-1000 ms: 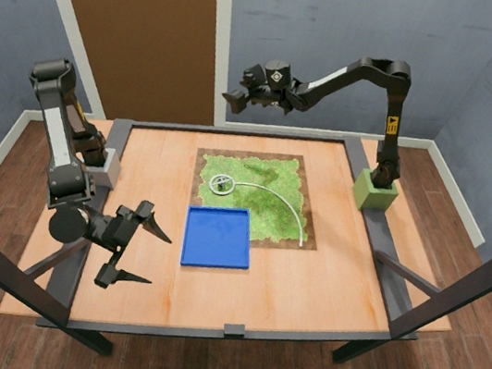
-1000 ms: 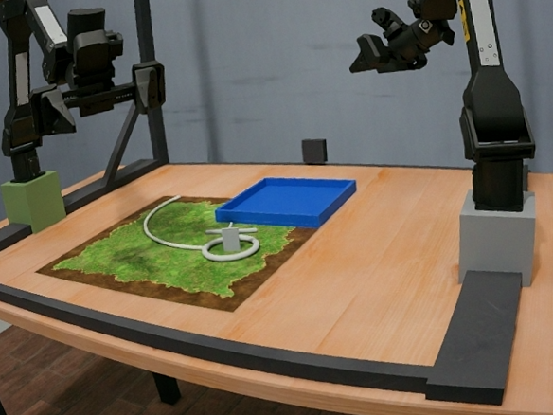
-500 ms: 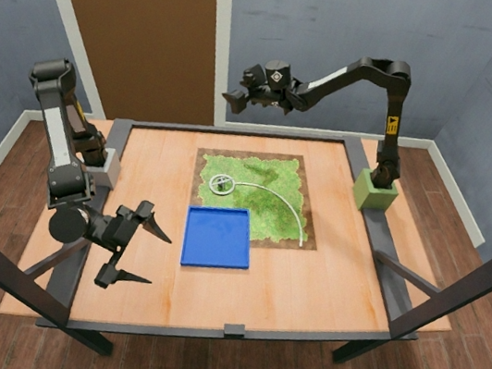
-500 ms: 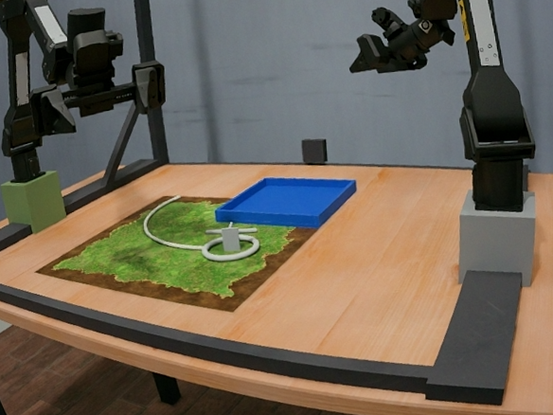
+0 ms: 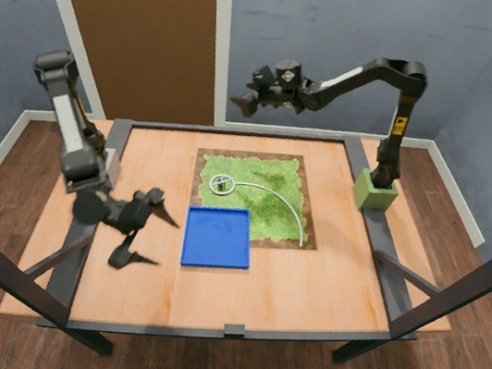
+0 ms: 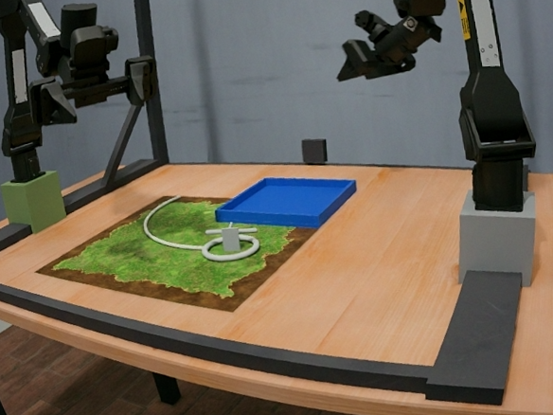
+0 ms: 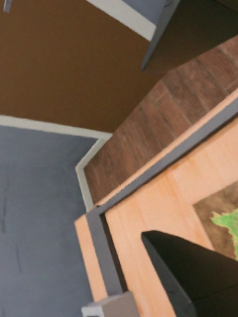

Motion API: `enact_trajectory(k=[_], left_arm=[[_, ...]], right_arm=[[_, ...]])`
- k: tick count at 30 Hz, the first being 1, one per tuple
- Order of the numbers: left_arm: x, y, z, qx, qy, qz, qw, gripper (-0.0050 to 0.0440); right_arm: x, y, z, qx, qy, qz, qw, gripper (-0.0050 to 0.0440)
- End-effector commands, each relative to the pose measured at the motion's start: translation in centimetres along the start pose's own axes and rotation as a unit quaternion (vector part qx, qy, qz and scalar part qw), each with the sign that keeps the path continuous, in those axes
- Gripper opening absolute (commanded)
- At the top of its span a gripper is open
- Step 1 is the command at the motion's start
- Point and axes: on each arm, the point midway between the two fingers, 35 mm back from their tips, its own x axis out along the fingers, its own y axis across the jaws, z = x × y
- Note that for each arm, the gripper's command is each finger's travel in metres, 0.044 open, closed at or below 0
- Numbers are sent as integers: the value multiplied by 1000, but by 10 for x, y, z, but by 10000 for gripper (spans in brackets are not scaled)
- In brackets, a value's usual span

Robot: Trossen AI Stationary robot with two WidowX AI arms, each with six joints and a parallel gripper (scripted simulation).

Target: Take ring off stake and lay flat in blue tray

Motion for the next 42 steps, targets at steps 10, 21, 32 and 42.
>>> enact_trajectory(k=[10, 21, 32, 42], left_arm=[[22, 157, -33, -64, 140, 28, 988, 440], [45, 261, -58, -108, 241, 47, 963, 440], [56, 332, -77, -139, 304, 57, 941, 440], [56, 334, -77, -140, 305, 59, 940, 440]], right_arm=[[-127, 21, 3, -49, 29, 115, 992, 440], [-207, 38, 22, -75, 6, 194, 978, 440], [-260, 42, -7, -102, 87, 236, 963, 440], [-257, 42, -10, -103, 94, 235, 962, 440]])
